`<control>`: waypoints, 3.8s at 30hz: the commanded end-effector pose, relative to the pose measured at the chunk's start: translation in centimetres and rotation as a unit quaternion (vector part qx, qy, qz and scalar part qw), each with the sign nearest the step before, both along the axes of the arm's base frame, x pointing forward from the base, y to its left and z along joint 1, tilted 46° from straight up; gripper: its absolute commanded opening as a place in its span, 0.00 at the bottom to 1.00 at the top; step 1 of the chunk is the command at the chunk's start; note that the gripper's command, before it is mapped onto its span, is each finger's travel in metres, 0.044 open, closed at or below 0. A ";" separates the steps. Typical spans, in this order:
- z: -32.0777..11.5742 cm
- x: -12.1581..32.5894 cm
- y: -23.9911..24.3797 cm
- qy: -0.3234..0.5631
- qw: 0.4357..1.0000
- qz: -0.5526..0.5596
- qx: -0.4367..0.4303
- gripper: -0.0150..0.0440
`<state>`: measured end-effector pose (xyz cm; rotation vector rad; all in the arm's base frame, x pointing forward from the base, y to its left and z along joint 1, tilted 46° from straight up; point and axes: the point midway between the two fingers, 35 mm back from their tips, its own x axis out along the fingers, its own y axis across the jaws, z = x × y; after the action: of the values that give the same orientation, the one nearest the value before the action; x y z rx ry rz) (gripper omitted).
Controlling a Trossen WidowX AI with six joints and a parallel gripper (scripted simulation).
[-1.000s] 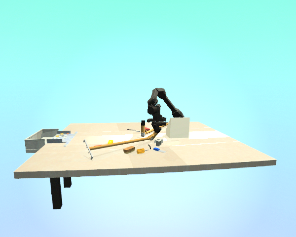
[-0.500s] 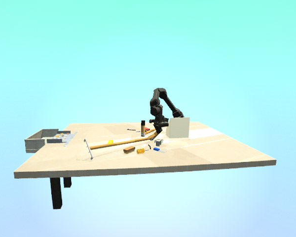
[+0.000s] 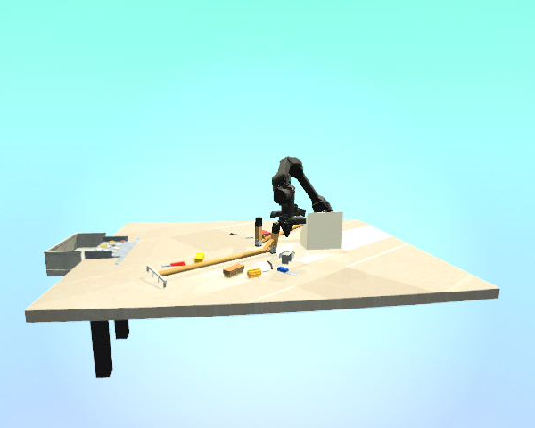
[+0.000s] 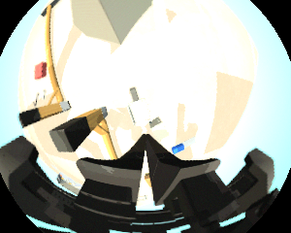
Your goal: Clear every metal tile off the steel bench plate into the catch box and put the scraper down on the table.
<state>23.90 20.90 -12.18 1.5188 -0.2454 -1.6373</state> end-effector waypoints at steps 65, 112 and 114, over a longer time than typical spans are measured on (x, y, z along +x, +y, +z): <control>19.2 3.2 -5.9 -0.295 0.895 -0.325 0.075 0.25; 27.7 -1.3 -20.0 -0.554 0.575 -0.592 0.107 0.25; 27.9 -1.7 -20.5 -0.563 0.558 -0.600 0.107 0.25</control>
<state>23.05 1.57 15.43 2.6655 -2.1805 -1.2020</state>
